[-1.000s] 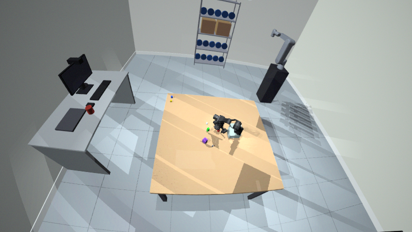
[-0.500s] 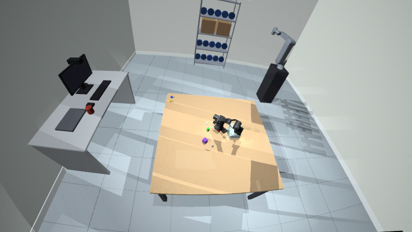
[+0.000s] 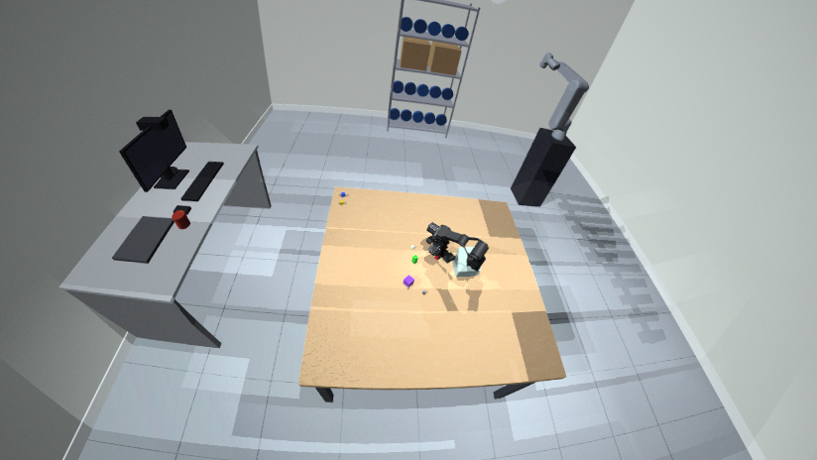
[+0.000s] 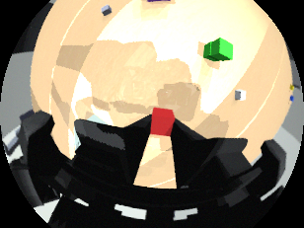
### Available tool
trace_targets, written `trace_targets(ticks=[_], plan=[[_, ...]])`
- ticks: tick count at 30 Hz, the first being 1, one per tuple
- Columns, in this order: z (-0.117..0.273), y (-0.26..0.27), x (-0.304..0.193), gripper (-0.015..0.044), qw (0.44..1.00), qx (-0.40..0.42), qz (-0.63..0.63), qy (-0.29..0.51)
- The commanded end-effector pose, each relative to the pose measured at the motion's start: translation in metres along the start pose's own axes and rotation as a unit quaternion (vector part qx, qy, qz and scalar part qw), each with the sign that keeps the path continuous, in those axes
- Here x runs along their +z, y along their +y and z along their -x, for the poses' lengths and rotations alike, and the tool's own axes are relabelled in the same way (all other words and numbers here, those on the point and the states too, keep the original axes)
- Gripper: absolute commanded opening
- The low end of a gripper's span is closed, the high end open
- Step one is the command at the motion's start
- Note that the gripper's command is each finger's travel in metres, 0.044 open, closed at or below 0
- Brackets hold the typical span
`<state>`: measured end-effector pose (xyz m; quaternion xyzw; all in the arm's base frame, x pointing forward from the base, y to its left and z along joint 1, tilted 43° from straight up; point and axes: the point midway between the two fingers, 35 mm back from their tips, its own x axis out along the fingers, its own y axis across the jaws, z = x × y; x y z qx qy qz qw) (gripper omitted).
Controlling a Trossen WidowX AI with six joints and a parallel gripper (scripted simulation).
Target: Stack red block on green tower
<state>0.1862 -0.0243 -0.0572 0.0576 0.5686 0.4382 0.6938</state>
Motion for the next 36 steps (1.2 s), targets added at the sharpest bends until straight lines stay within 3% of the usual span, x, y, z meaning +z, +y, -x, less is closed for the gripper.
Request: trace_targets(ticks=[1,14,22,36], plan=[[0.017,-0.001,0.000,0.0000,1.000,-0.002,0.003,0.002],[0.078,-0.001,0.000,0.0000,1.000,-0.002,0.003,0.002],[0.079,-0.003,0.002,0.0000,1.000,-0.003,0.003,0.002],[0.084,-0.042,0.052,0.0000,1.000,-0.006,0.004,0.003]])
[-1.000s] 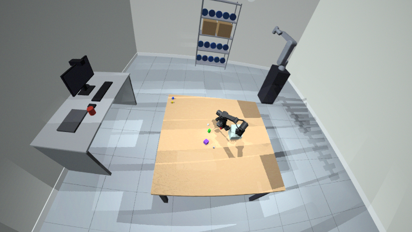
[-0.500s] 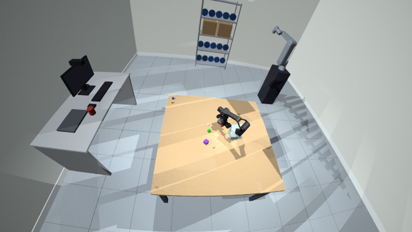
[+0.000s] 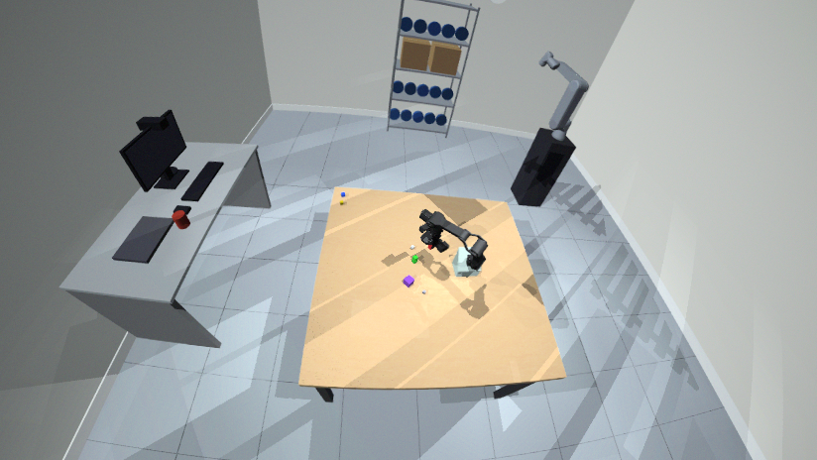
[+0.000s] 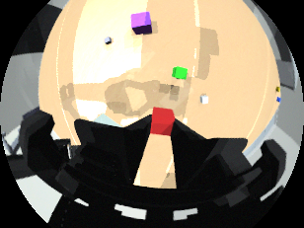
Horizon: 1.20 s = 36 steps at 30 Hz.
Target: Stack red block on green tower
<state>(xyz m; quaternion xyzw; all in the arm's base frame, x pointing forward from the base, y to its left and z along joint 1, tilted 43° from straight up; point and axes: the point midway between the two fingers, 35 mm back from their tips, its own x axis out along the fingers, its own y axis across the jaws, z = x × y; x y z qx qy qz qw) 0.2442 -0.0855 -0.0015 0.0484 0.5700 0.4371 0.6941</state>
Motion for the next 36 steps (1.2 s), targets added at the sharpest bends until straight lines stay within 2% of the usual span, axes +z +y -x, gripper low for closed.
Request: trace_targets(ticks=[1,16,25,36], plan=[[0.000,-0.008,0.014,0.0000,1.000,0.000,-0.001,-0.002],[-0.005,-0.032,0.063,0.0000,1.000,0.003,0.000,-0.005],[-0.046,-0.032,0.064,0.0000,1.000,0.003,0.000,-0.005],[-0.079,-0.031,0.064,0.0000,1.000,0.004,0.000,-0.006]])
